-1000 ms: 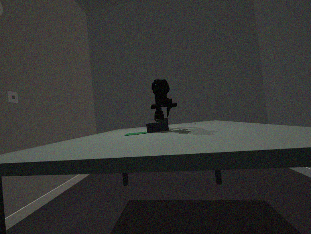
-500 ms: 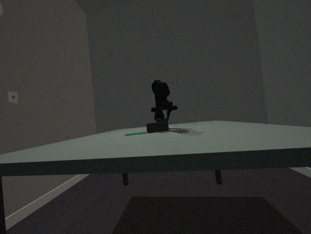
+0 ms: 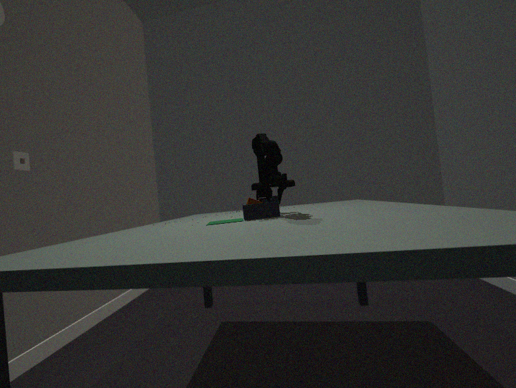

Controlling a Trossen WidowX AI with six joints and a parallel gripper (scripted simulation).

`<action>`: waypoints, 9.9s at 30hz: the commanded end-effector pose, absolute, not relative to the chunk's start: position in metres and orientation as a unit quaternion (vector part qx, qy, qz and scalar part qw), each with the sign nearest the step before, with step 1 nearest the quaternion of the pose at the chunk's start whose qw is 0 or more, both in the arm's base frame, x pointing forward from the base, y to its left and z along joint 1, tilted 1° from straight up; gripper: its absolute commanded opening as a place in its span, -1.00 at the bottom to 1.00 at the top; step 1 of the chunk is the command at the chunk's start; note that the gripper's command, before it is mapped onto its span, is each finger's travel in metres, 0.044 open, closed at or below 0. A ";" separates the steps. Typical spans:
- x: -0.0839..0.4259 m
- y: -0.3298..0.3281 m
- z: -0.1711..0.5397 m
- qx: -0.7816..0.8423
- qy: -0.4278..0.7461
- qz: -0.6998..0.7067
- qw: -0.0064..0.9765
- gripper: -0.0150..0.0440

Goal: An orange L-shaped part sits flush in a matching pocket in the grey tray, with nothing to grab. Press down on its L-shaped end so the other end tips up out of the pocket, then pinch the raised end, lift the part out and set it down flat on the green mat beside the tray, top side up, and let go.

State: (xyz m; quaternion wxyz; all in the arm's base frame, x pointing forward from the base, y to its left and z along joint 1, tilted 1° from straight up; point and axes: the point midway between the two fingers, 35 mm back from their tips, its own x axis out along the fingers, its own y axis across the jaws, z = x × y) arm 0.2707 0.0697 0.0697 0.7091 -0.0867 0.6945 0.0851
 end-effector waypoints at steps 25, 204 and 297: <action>0.269 0.070 0.057 -0.086 0.697 0.086 0.706 0.12; 0.297 -0.002 0.119 0.436 0.552 -0.438 0.560 -0.49; 0.321 -0.166 0.169 0.432 0.549 -0.442 0.563 -0.49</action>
